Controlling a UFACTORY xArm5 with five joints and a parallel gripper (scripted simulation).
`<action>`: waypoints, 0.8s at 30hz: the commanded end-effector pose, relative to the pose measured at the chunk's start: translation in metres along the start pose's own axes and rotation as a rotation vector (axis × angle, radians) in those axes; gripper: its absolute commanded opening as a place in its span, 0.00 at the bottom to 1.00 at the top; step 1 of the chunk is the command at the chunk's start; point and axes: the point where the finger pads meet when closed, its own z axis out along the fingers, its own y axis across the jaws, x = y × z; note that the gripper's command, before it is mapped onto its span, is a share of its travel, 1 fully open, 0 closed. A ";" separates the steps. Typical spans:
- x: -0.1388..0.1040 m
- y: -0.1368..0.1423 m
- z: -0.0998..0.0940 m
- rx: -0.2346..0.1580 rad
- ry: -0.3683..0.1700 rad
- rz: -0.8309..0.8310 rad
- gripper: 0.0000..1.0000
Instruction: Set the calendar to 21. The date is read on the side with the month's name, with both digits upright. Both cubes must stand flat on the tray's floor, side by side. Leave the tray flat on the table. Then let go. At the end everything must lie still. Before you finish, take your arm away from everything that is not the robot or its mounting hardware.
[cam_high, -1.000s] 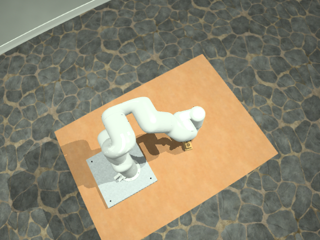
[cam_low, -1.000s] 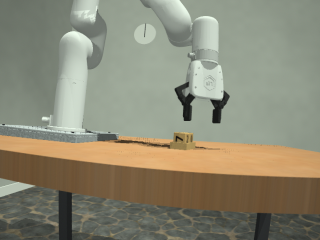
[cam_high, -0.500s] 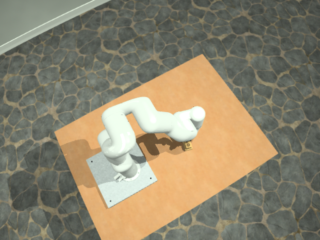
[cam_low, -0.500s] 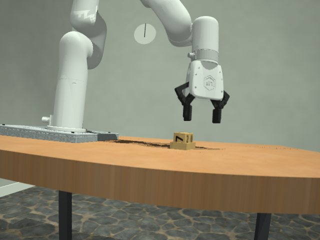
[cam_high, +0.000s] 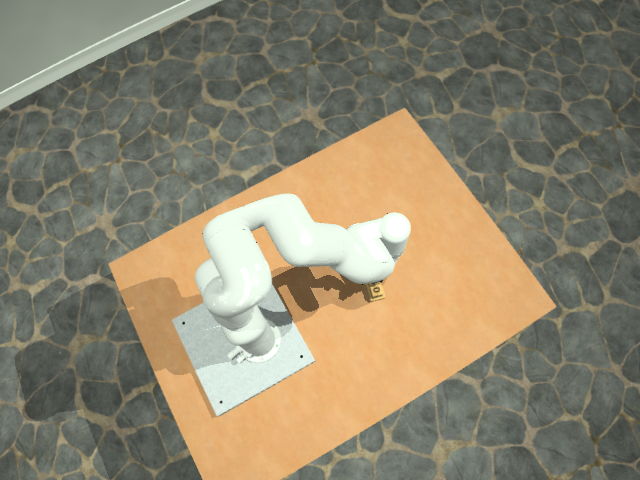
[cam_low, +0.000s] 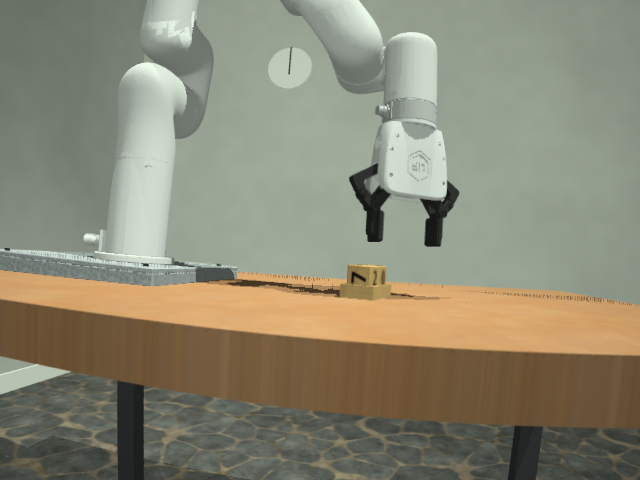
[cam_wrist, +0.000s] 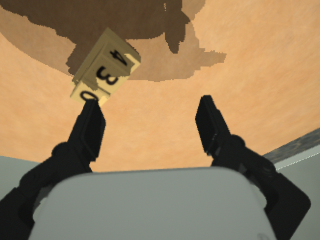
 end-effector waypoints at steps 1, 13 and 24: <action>-0.001 0.001 -0.001 -0.003 -0.002 0.000 1.00; -0.012 -0.011 -0.001 -0.002 -0.002 0.000 1.00; -0.024 -0.023 -0.002 -0.002 -0.003 0.000 1.00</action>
